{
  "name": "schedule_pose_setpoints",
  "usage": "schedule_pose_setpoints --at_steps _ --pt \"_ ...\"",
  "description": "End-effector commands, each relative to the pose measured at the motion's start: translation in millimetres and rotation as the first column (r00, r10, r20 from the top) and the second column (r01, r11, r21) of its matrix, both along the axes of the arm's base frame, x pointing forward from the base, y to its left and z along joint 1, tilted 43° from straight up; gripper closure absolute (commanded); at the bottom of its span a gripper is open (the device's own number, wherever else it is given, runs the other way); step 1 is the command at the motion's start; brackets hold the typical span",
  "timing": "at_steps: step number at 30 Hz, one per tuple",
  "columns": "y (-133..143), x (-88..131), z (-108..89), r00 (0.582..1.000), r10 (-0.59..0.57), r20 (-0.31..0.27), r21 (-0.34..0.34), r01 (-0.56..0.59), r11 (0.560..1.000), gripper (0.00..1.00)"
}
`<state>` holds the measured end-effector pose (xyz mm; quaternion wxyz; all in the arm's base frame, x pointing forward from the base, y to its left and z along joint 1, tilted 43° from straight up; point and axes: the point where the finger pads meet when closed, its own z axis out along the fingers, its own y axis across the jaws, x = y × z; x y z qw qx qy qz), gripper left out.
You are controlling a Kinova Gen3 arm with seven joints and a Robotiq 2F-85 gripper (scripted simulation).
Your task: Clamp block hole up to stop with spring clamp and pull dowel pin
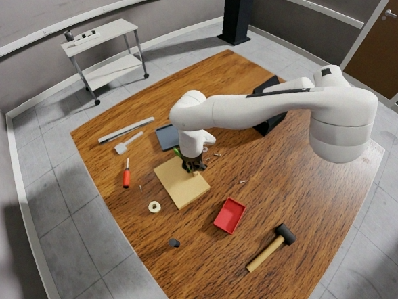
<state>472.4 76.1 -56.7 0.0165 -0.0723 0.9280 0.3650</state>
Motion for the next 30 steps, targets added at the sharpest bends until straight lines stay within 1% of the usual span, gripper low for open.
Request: schedule_pose_setpoints --at_steps 1,30 --pt "-1.1 0.8 0.8 1.0 0.004 0.007 -0.001 -0.004 1.0 0.9" --pt "-1.1 0.8 0.8 0.998 0.042 0.043 0.0 -0.042 0.999 0.9"
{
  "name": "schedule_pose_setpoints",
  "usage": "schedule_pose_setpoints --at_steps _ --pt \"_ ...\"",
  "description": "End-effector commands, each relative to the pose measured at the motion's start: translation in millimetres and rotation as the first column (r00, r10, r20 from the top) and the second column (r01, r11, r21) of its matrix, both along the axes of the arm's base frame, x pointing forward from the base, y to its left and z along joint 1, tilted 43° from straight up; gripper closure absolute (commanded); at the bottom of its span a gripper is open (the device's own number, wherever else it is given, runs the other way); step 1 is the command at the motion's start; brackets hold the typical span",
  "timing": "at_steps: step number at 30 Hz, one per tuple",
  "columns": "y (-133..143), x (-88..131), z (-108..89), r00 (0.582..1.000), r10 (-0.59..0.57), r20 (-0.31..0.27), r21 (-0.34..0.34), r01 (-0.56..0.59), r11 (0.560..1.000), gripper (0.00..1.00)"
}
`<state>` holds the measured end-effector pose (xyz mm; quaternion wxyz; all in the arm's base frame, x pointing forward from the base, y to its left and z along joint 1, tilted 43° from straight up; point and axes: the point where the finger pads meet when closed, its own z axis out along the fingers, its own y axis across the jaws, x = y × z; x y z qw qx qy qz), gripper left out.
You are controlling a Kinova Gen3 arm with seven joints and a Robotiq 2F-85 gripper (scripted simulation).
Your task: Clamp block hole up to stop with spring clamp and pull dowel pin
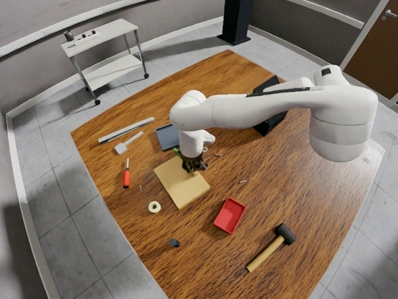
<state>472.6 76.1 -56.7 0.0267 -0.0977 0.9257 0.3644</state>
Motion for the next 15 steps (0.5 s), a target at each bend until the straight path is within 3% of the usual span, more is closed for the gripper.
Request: schedule_pose_setpoints --at_steps 1,15 --pt "-1.1 0.6 0.8 1.0 0.004 0.007 0.0 -0.004 1.0 0.9" --pt "-1.1 0.6 0.8 0.999 0.025 0.026 0.0 -0.025 1.0 0.9"
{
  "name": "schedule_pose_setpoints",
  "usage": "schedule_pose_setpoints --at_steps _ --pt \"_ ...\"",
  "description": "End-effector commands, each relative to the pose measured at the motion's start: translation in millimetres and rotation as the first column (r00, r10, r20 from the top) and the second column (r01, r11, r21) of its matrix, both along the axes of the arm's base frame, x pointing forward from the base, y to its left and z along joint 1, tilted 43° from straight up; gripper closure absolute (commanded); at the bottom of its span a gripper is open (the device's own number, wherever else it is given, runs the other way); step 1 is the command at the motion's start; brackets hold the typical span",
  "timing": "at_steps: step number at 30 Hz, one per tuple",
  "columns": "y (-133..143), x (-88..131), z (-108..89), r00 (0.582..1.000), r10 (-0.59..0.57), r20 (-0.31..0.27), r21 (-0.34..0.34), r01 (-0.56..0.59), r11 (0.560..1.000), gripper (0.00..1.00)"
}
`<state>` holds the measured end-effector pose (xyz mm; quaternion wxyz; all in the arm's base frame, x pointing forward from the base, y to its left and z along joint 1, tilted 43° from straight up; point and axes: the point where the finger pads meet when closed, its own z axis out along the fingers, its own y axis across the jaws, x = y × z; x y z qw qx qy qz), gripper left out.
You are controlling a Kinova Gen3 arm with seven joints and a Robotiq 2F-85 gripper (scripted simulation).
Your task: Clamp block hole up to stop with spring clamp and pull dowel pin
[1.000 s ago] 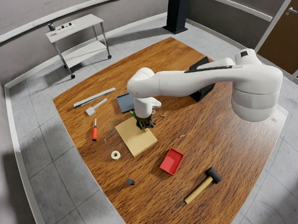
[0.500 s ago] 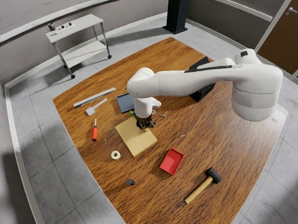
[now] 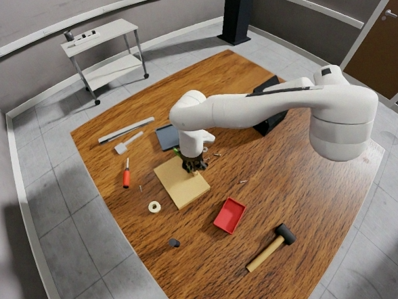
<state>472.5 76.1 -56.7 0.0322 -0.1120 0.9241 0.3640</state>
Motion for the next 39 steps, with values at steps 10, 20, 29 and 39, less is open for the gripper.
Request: schedule_pose_setpoints --at_steps 10,20,29,39 --pt "-1.1 0.7 0.8 1.0 0.02 0.022 0.0 -0.02 1.0 0.9" --pt "-1.1 0.7 0.8 0.999 0.035 0.036 0.0 -0.035 0.999 0.9" --pt "-1.1 0.7 0.9 0.997 0.053 0.052 0.0 -0.053 0.999 0.9" --pt "-1.1 0.7 0.9 0.995 0.069 0.067 -0.001 -0.069 0.998 0.9"
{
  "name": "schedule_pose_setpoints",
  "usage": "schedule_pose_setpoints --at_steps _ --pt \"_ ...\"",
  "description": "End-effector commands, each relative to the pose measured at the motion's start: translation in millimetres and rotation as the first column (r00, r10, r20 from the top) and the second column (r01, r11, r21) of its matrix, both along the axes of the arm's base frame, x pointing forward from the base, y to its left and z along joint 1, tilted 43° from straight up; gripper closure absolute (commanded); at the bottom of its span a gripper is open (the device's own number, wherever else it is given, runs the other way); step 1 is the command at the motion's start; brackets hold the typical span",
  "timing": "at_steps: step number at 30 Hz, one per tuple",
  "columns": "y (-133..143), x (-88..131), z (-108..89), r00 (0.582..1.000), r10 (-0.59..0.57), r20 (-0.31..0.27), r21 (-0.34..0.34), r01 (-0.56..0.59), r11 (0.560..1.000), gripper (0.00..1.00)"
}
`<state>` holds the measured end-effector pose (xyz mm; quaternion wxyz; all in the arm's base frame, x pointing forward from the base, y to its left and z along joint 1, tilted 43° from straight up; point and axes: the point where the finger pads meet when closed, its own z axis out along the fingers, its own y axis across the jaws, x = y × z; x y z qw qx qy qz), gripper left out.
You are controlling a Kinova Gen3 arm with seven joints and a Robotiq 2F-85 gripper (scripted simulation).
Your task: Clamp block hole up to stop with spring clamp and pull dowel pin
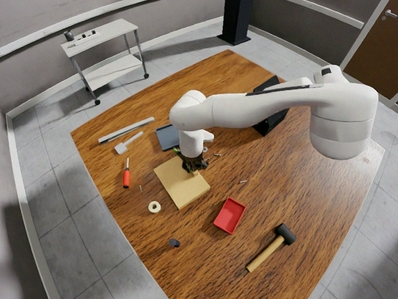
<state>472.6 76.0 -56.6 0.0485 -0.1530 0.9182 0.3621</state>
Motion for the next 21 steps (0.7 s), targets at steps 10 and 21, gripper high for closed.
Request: schedule_pose_setpoints --at_steps 10,21 --pt "-1.1 0.6 0.8 1.0 0.02 0.022 0.0 -0.02 1.0 0.9" --pt "-1.1 0.6 0.9 0.998 0.044 0.044 0.0 -0.044 0.999 0.9"
